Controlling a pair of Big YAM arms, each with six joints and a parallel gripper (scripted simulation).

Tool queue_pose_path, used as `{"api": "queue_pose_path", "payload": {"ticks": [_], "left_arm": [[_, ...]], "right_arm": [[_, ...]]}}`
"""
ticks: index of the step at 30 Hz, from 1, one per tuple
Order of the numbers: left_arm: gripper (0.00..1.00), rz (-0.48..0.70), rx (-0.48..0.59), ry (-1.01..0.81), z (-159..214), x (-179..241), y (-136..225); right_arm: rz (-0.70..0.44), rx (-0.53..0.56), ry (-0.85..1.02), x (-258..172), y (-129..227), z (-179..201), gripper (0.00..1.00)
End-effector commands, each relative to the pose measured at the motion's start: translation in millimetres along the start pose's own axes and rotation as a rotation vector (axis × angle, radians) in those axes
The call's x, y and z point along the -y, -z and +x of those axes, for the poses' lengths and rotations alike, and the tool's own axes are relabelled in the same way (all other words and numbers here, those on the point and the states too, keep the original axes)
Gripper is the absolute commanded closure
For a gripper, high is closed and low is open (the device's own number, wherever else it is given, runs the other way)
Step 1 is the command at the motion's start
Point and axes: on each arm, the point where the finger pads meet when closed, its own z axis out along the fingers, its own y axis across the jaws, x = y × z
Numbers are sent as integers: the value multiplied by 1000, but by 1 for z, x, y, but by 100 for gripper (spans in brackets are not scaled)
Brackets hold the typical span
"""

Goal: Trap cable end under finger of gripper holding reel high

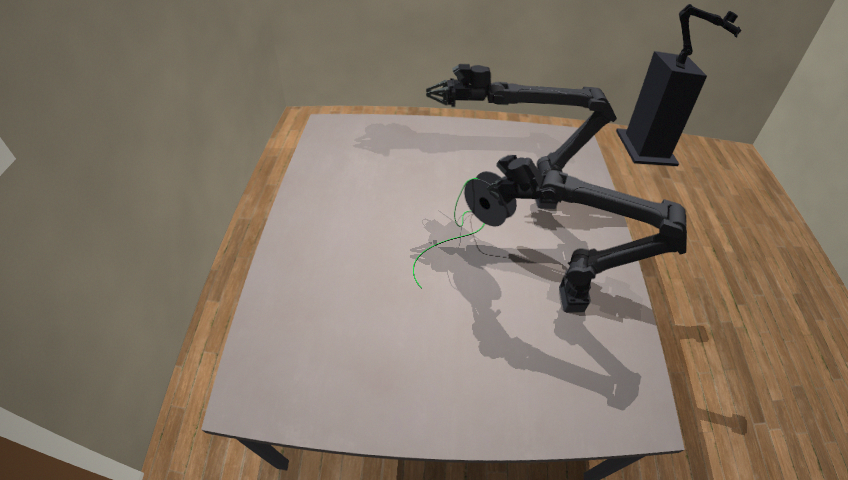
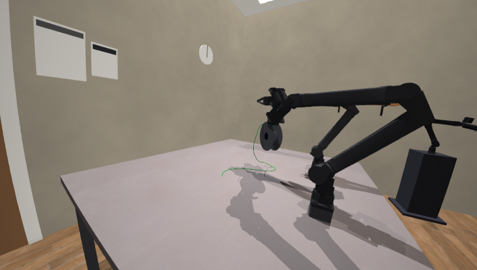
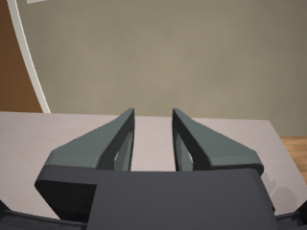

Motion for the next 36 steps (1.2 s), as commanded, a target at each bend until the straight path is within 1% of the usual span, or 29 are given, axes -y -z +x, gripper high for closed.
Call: {"api": "queue_pose_path", "payload": {"ticks": [1,21,36], "left_arm": [[100,-7,79,-12,-59,2,16],[100,-6,80,-11,-103,15,22],[100,-6,81,-11,-125,21,25]], "right_arm": [[20,60,10,9,6,-25,70],[20,60,10,9,6,-25,70],[20,60,10,9,6,-25,70]]}}
